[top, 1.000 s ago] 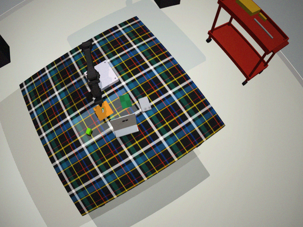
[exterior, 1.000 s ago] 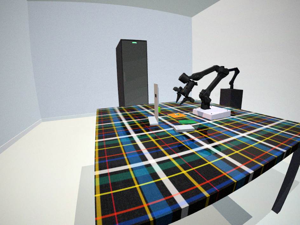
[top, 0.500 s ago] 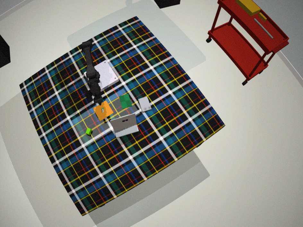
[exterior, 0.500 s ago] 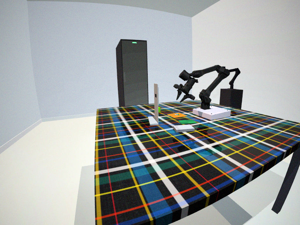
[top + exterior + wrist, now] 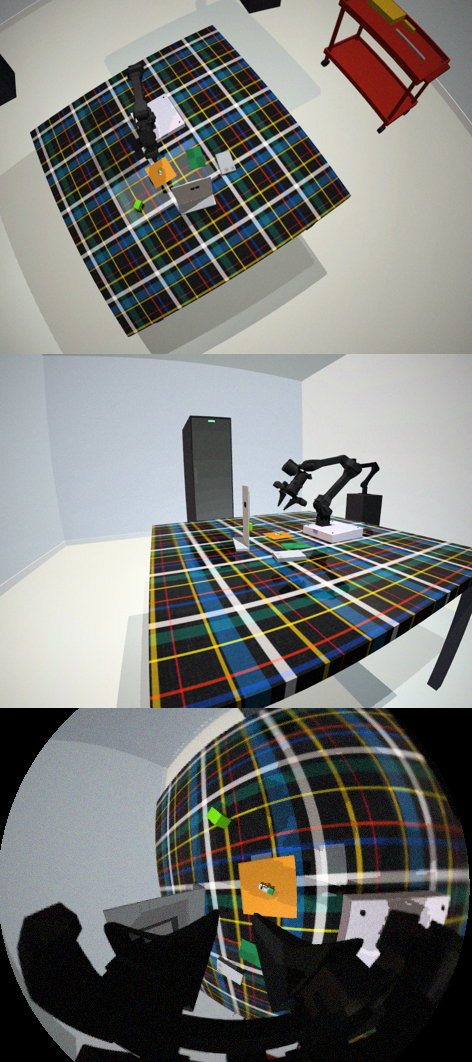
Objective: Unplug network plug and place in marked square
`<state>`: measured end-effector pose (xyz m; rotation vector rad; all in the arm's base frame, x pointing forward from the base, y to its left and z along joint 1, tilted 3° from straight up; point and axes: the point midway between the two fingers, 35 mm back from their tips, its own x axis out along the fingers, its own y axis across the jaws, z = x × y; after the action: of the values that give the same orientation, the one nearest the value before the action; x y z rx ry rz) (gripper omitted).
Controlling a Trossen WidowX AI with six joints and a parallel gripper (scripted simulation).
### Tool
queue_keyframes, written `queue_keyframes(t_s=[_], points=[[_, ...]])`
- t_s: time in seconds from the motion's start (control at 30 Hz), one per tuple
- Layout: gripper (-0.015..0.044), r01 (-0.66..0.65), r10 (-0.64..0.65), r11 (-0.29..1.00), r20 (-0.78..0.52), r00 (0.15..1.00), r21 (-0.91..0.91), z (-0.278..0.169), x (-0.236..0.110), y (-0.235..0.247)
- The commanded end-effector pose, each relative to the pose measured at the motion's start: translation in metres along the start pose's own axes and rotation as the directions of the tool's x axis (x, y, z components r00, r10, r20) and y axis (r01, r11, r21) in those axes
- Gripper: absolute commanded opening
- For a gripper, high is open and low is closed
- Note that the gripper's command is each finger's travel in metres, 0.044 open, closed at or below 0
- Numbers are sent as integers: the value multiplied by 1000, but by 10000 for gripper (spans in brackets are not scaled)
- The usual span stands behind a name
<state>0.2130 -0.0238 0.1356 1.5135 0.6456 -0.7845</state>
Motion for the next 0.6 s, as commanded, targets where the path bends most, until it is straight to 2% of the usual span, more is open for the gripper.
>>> queue_keyframes(t_s=[0.0,0.57], points=[[156,-1,1,1000,-2,1000,-3,0,-8,8],[156,-6,6,1000,-4,1000,-5,-1,-50,36]])
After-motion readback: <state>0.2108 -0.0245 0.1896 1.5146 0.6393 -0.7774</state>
